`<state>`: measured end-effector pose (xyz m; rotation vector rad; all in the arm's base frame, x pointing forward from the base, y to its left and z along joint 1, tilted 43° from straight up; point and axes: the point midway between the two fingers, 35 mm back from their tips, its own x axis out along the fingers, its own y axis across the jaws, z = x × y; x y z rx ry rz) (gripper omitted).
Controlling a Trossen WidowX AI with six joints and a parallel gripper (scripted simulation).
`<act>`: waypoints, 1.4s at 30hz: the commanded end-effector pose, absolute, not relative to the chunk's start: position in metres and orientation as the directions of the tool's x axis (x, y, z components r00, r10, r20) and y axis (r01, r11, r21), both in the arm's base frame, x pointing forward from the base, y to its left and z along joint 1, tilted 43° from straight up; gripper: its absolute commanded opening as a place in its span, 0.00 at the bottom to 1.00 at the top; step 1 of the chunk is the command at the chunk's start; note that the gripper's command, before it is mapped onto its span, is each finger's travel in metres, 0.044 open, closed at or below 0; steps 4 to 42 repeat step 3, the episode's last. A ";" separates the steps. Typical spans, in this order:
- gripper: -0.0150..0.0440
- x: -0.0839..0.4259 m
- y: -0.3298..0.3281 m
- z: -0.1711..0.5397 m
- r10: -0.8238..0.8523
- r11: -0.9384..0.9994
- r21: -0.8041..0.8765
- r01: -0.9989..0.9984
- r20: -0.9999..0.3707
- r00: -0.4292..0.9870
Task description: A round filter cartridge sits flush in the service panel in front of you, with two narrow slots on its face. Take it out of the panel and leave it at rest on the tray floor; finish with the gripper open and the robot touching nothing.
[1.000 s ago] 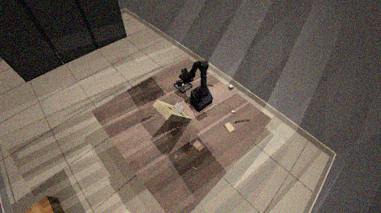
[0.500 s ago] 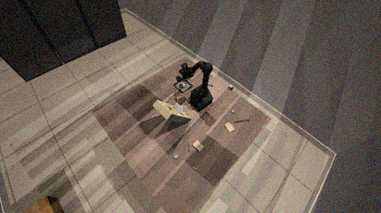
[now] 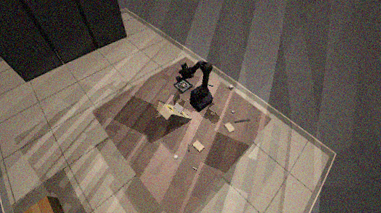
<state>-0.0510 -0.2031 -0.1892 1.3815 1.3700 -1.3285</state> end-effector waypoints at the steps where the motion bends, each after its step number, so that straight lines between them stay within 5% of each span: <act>1: 1.00 -0.051 -0.200 -0.189 0.190 -0.128 -0.145 0.981 -0.974 -0.119; 42: 1.00 -0.051 -0.200 -0.189 0.190 -0.128 -0.145 0.981 -0.974 -0.119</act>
